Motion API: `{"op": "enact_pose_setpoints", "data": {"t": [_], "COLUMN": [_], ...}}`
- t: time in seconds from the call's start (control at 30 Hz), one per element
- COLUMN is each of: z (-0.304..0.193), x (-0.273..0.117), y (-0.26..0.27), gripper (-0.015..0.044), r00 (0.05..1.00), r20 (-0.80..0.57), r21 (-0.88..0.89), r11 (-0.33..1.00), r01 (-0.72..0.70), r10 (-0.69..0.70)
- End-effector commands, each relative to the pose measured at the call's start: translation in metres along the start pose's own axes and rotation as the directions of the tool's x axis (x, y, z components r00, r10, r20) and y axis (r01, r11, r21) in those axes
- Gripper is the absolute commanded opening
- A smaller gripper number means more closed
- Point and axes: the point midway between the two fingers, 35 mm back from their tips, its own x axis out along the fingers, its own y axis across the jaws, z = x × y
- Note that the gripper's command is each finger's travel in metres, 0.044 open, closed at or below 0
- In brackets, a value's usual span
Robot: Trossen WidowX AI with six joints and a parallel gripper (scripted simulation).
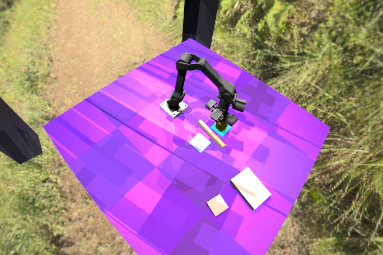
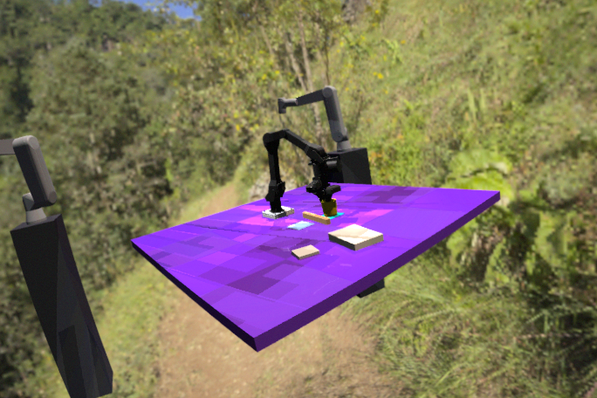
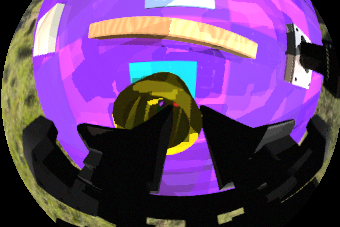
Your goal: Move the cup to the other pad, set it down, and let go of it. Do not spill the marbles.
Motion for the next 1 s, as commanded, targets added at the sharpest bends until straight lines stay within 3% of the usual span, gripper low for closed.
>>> {"op": "enact_pose_setpoints", "data": {"t": [0.0,0.97], "z": [0.000,-0.001], "x": [0.000,-0.035], "y": [0.000,0.002], "gripper": [0.0146,0.0146], "r00": [1.000,1.000], "r20": [0.000,0.004], "r21": [0.000,0.002], "r11": [1.000,1.000], "r01": [0.001,0.002], "r10": [-0.001,-0.002]}}
